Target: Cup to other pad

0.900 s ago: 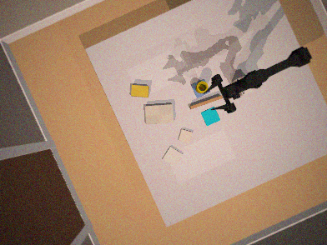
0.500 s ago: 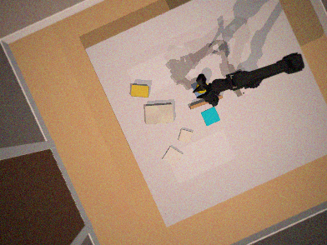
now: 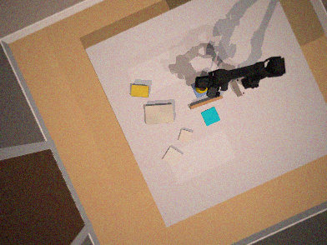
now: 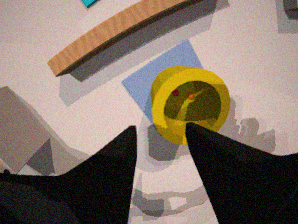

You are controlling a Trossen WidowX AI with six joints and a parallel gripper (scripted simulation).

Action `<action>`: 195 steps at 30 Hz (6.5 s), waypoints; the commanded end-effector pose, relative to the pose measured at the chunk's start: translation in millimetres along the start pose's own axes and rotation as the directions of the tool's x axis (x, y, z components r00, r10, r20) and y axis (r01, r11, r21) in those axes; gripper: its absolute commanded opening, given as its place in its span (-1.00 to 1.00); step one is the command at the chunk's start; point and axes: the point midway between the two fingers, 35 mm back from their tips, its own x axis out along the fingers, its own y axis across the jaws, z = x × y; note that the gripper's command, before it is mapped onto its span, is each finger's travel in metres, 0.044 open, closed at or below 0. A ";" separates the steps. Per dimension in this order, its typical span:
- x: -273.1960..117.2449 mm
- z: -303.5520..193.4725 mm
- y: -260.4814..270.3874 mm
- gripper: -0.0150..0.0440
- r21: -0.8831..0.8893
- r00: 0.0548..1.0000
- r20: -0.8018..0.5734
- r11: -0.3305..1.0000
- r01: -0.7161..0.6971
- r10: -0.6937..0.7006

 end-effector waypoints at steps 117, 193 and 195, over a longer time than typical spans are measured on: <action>8.2 12.6 5.3 -0.49 -0.013 1.000 0.001 1.000 -0.008 0.008; 2.7 138.6 64.7 -0.49 -0.016 1.000 0.014 1.000 -0.012 0.012; 2.5 142.1 66.6 -0.49 -0.016 1.000 0.014 1.000 -0.012 0.012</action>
